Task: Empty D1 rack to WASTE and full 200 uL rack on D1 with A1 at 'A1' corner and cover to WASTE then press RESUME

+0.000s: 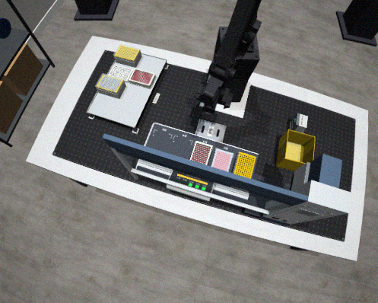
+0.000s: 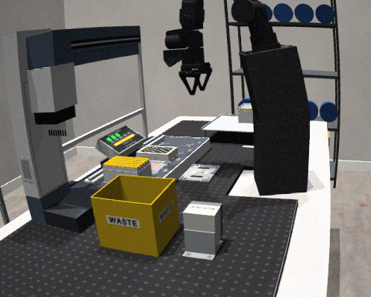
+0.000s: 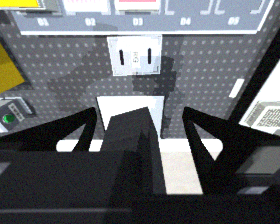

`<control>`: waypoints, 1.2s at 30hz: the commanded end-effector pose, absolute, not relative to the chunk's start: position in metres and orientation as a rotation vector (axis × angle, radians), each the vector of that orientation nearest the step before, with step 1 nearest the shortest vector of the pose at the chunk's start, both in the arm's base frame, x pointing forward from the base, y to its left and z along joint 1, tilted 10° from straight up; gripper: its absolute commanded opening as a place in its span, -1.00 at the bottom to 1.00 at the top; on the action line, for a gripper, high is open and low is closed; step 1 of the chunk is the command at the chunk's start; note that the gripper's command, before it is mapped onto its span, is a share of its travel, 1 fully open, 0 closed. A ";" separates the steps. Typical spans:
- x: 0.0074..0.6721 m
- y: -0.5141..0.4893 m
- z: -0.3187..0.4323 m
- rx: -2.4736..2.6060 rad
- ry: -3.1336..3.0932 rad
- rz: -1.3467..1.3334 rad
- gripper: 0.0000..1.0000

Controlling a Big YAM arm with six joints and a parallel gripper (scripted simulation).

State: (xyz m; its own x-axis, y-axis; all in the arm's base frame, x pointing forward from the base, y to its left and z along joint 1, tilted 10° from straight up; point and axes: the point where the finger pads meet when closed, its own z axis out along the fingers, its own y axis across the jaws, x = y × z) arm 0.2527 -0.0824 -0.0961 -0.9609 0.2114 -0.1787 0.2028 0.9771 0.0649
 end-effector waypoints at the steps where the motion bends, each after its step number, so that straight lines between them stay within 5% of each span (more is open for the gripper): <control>1: 0.250 -0.103 -0.100 0.408 2.942 0.072 1.00; 36: 0.203 -0.255 -0.111 1.323 2.676 0.149 1.00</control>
State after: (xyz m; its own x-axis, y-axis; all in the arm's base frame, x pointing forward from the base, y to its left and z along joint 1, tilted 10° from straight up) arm 0.2052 -0.2406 -0.1069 -0.6541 0.7474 -0.1163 0.7335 0.6643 0.1438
